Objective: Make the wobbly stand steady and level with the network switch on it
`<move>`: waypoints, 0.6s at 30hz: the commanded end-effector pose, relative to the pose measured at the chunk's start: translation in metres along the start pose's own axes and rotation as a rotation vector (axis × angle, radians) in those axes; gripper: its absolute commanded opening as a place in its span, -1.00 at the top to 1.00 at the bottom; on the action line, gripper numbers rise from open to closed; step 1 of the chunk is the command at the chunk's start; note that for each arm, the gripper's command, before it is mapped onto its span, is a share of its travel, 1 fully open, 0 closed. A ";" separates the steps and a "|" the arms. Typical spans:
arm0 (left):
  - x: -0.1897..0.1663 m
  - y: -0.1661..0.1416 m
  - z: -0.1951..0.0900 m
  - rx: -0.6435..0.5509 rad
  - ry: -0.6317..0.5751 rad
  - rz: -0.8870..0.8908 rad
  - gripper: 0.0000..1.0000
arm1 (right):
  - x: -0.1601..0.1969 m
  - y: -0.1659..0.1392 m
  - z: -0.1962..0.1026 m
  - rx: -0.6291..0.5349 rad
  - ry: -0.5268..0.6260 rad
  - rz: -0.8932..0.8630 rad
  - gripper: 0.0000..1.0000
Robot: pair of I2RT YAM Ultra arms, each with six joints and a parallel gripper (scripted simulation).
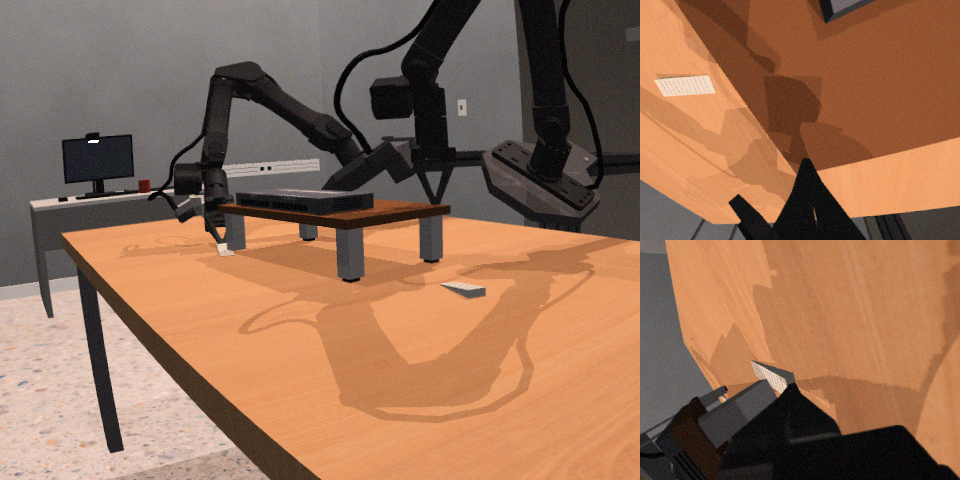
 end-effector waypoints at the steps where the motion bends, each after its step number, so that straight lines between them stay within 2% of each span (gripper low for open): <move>1: 0.000 0.004 -0.006 -0.051 0.010 -0.003 1.00 | 0.017 -0.008 0.010 0.022 0.042 -0.023 1.00; 5: 0.000 0.004 -0.006 -0.051 0.010 -0.003 1.00 | 0.020 -0.012 0.003 0.018 0.044 -0.027 1.00; 6: 0.000 0.004 -0.006 -0.051 0.010 -0.003 1.00 | 0.024 -0.002 0.000 -0.010 0.051 -0.035 1.00; 9: 0.000 0.004 -0.006 -0.051 0.010 -0.003 1.00 | 0.026 -0.003 -0.004 -0.017 0.053 -0.036 1.00; 18: 0.000 0.004 -0.006 -0.051 0.010 -0.003 1.00 | 0.025 -0.008 0.002 0.004 0.049 -0.043 1.00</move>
Point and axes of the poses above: on each arm, the point where the finger pads meet when closed, its own z axis out along the fingers, its own x axis across the jaws, y = z × x, the point moved 10 cm from there along -z, back along the fingers, and after that the axes turned 6 degrees about z, right-handed, at the moved point
